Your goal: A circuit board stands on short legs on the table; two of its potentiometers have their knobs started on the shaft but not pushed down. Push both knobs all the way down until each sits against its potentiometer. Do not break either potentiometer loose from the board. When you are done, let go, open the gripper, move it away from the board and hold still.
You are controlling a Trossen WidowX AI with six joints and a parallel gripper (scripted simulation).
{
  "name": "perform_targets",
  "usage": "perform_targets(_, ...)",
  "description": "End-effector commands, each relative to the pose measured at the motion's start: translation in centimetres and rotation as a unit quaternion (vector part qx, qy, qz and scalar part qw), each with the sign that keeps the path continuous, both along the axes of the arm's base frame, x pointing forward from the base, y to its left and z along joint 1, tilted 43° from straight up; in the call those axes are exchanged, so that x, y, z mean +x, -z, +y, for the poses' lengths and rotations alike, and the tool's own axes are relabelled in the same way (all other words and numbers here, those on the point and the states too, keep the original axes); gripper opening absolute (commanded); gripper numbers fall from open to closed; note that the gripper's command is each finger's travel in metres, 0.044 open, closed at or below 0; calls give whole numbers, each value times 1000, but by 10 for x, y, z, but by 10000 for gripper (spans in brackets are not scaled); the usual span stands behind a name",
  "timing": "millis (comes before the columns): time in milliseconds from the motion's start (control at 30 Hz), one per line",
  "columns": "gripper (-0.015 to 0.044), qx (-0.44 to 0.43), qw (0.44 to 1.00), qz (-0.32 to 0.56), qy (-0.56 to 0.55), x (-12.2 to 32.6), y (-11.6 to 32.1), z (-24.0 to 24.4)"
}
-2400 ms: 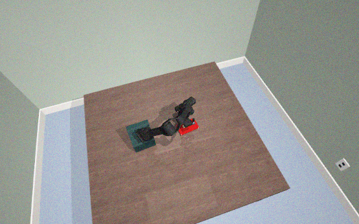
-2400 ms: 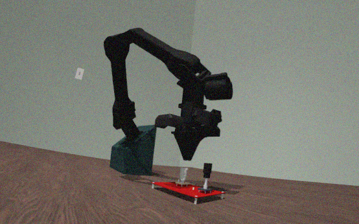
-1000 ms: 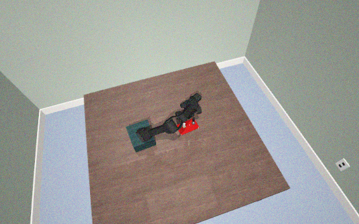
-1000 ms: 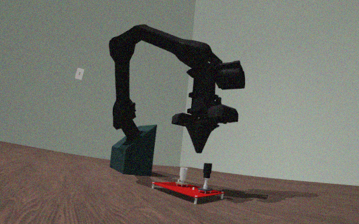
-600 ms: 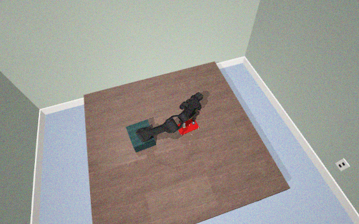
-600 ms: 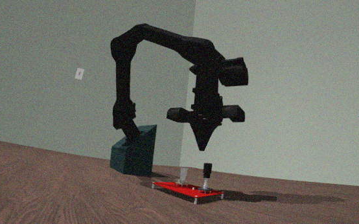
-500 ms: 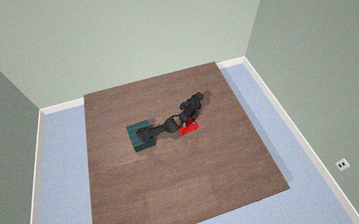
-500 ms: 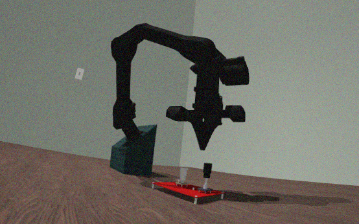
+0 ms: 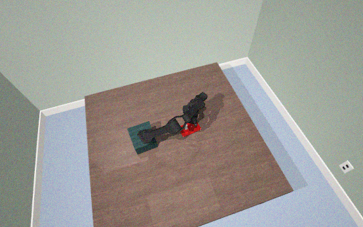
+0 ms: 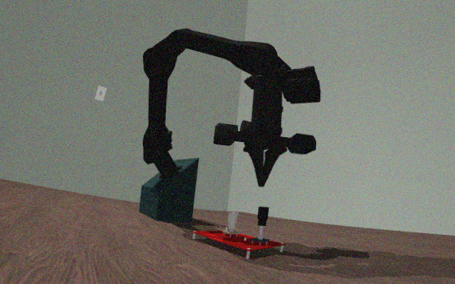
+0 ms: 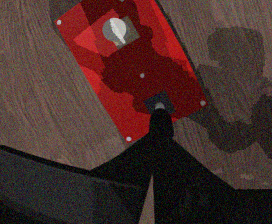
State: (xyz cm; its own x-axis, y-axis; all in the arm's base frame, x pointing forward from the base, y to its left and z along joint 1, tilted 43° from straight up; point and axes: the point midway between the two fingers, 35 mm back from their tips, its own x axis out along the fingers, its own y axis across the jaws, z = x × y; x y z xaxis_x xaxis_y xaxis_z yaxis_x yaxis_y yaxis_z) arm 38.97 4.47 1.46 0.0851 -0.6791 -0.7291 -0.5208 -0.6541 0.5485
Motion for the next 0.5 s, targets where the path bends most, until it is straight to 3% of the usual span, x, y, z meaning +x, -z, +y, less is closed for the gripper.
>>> perform_targets(0, 0, -5, 998, 46, -50, 4, -2, 2)
perform_targets(467, 0, -24, 956, 200, -215, 13, -9, 6)
